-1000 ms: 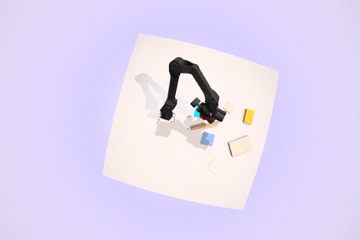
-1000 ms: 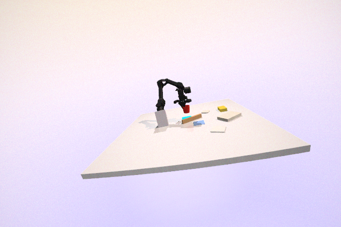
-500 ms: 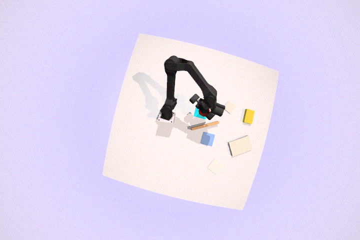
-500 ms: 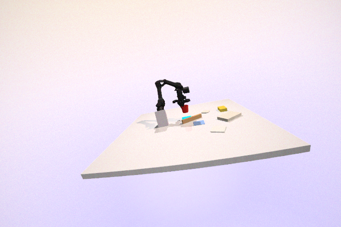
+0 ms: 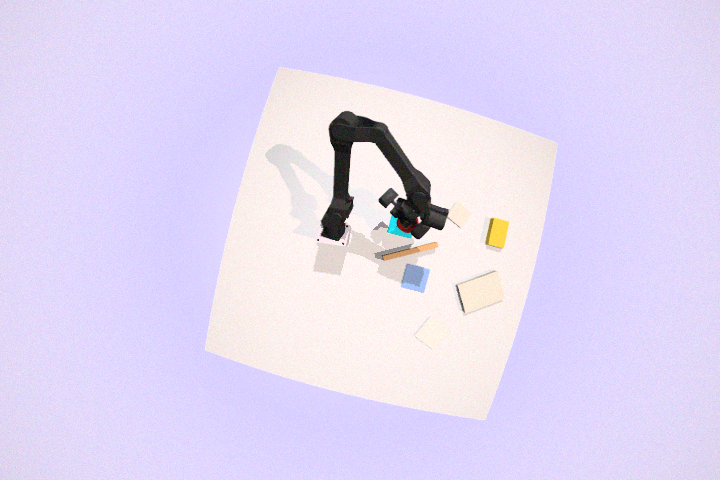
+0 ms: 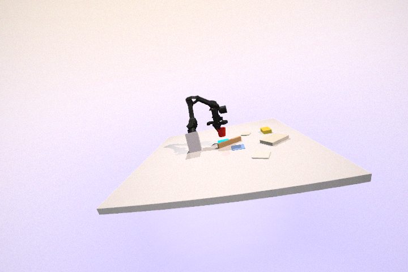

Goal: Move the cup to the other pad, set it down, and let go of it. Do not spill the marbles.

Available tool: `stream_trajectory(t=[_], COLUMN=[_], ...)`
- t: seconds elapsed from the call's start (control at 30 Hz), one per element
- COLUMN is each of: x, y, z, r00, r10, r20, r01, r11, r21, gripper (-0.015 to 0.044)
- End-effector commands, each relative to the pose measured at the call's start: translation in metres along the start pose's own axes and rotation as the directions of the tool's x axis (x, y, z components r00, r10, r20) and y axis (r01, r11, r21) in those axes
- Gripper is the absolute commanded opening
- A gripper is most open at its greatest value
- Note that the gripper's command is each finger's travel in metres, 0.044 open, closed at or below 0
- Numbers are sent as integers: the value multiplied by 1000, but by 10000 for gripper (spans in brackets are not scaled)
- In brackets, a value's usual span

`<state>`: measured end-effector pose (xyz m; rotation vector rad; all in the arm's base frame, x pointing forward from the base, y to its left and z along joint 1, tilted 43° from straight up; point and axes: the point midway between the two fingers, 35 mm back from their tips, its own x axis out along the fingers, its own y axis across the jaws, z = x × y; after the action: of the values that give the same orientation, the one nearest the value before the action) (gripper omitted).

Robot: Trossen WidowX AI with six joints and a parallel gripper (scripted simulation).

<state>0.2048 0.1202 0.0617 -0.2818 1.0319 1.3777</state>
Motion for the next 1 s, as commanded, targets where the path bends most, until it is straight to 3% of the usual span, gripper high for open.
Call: stream_trajectory(t=[0.0, 0.97], x=[6, 41], y=[1, 3], z=[0, 1], r00=[1000, 1000], r10=[3, 4], r20=[4, 6], r01=[-3, -4], r11=[1000, 1000], r21=[4, 4], gripper=[0, 0])
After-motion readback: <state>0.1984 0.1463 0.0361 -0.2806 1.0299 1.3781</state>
